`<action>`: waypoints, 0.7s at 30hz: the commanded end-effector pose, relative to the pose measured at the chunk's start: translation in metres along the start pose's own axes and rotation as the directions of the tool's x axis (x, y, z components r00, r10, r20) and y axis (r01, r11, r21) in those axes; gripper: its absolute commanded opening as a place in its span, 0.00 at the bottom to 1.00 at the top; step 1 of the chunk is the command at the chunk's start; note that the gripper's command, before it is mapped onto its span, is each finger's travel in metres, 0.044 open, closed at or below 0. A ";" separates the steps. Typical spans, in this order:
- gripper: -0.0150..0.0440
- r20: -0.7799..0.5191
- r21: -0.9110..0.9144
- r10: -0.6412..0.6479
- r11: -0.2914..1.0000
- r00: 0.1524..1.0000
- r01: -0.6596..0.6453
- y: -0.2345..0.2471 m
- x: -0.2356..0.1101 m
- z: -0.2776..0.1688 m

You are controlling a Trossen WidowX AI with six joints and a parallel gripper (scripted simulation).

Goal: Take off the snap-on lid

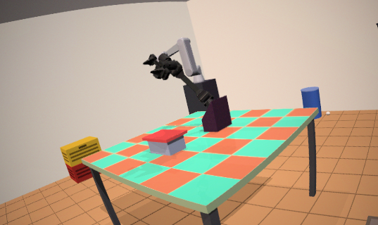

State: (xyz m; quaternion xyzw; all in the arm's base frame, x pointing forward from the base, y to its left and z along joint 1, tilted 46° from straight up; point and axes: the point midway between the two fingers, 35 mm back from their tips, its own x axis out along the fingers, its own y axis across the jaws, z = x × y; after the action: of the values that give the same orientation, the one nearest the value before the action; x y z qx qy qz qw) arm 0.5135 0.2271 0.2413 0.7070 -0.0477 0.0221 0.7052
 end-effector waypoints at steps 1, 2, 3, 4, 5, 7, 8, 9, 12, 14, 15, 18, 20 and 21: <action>0.89 0.003 -0.006 -0.005 1.000 1.000 0.005 -0.001 -0.001 0.002; 0.84 0.013 -0.023 -0.021 1.000 1.000 0.022 -0.003 -0.003 0.008; 0.80 0.029 -0.051 -0.048 0.997 0.998 0.049 -0.007 -0.007 0.017; 0.75 0.050 -0.085 -0.079 0.993 0.996 0.083 -0.012 -0.013 0.029; 0.71 0.072 -0.117 -0.110 0.986 0.991 0.118 -0.018 -0.019 0.041; 0.65 0.116 -0.180 -0.170 0.965 0.979 0.189 -0.029 -0.033 0.065; 0.65 0.139 -0.209 -0.198 0.952 0.970 0.225 -0.034 -0.041 0.077; 0.65 0.163 -0.238 -0.226 0.936 0.960 0.261 -0.040 -0.050 0.088; 0.65 0.202 -0.282 -0.270 0.905 0.942 0.319 -0.050 -0.064 0.108; 0.65 0.244 -0.325 -0.314 0.865 0.918 0.382 -0.060 -0.082 0.129; 0.65 0.268 -0.348 -0.337 0.840 0.903 0.417 -0.066 -0.092 0.140; 0.65 0.341 -0.407 -0.400 0.753 0.851 0.517 -0.084 -0.126 0.174; 0.65 0.389 -0.439 -0.437 0.686 0.811 0.580 -0.097 -0.150 0.195; 0.65 0.392 -0.441 -0.439 0.681 0.808 0.584 -0.098 -0.152 0.197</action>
State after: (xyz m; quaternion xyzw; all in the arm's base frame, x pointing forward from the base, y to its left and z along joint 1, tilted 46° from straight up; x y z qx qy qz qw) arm 0.3957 0.0631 0.1482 0.5041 0.0384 -0.2401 0.8287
